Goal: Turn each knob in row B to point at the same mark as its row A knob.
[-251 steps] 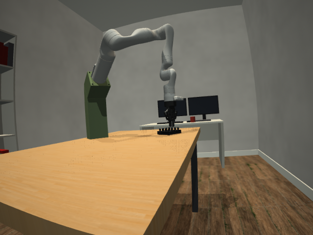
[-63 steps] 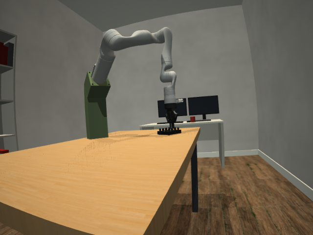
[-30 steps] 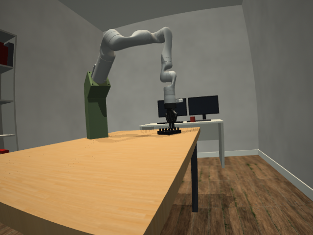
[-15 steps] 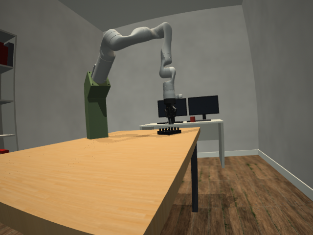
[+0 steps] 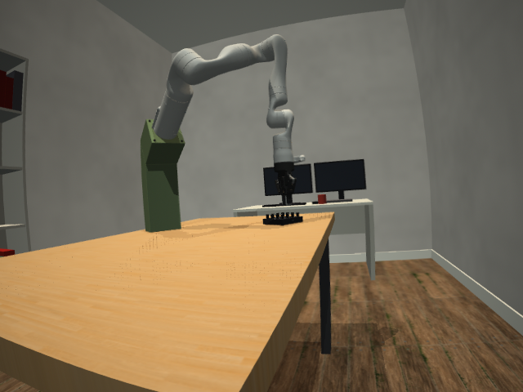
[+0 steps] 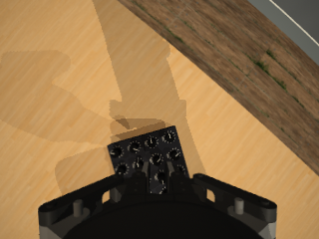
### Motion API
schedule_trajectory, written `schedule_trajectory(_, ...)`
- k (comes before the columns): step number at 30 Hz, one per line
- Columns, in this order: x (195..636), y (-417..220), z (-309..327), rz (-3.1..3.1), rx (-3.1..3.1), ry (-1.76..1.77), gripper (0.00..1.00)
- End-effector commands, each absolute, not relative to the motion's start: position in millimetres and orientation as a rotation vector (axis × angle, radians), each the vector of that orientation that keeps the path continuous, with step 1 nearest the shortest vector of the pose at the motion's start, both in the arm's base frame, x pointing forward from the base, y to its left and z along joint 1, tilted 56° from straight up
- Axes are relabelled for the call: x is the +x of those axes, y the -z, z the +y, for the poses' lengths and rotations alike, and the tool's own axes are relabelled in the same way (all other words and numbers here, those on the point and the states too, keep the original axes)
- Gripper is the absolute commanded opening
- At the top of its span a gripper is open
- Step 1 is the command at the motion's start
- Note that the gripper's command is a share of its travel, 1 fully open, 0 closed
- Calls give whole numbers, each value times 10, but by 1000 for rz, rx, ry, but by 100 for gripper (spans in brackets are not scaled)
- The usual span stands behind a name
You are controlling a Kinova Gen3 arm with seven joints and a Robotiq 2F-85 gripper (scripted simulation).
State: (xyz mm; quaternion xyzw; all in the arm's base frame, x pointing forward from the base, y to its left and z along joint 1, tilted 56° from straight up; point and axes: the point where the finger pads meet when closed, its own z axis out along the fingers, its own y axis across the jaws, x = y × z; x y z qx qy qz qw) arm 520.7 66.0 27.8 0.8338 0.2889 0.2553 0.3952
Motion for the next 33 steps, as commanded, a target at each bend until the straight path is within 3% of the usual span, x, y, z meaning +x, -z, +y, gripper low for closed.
schedule_trajectory(1, 5206, -281, 669, 734, 2114, -649, 19)
schedule_trajectory(12, 5173, -293, 664, 563, 2193, -739, 19)
schedule_trajectory(33, 4932, -399, 569, -728, 2402, -1248, 19)
